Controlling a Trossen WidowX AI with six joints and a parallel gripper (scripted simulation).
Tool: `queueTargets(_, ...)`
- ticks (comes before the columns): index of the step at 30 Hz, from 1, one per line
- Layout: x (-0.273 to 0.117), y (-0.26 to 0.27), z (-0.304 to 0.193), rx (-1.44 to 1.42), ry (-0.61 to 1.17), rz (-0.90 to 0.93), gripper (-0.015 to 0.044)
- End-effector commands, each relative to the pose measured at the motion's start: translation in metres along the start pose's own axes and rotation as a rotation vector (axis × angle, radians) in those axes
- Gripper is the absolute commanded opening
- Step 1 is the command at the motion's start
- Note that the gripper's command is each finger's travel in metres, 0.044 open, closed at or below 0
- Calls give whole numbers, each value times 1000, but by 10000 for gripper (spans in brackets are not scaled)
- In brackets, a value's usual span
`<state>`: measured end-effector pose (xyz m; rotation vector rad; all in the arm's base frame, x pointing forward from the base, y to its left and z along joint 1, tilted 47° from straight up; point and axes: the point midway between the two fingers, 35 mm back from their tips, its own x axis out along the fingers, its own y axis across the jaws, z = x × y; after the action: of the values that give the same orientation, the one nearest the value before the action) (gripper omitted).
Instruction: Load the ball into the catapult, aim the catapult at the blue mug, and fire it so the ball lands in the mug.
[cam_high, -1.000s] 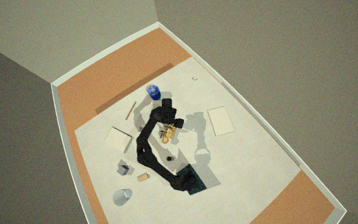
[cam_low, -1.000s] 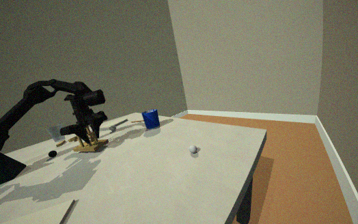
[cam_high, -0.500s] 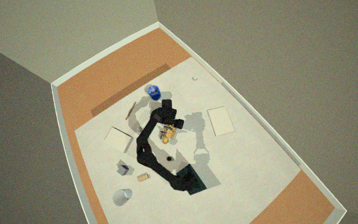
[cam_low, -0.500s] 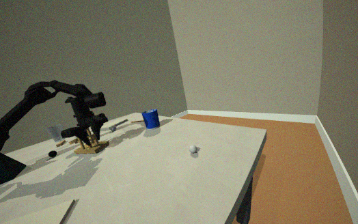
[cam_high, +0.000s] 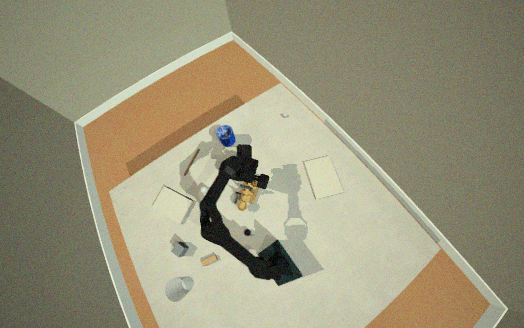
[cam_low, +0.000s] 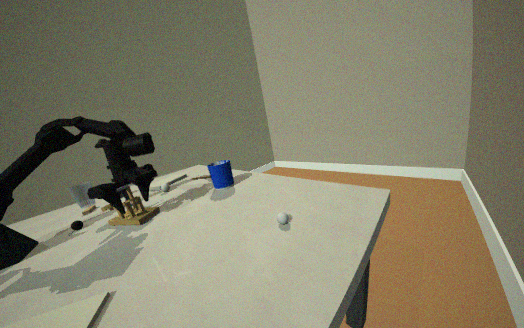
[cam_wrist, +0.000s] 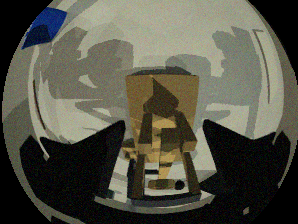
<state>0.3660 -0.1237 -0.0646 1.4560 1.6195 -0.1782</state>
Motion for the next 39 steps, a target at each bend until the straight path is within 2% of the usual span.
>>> queueTargets(1, -42, 1, 6, -6, -20, 5, 440)
queueTargets(4, -83, -2, 3, -4, -19, 4, 440)
queueTargets(7, -93, -3, 1, -4, -18, 4, 440)
queueTargets(8, -77, -2, 4, 2, -23, 10, 440)
queueTargets(15, -86, -4, 1, -6, -19, 13, 440)
queueTargets(20, -43, -3, 1, -6, -17, 15, 440)
queueTargets(39, -19, -2, 3, -6, -17, 15, 440)
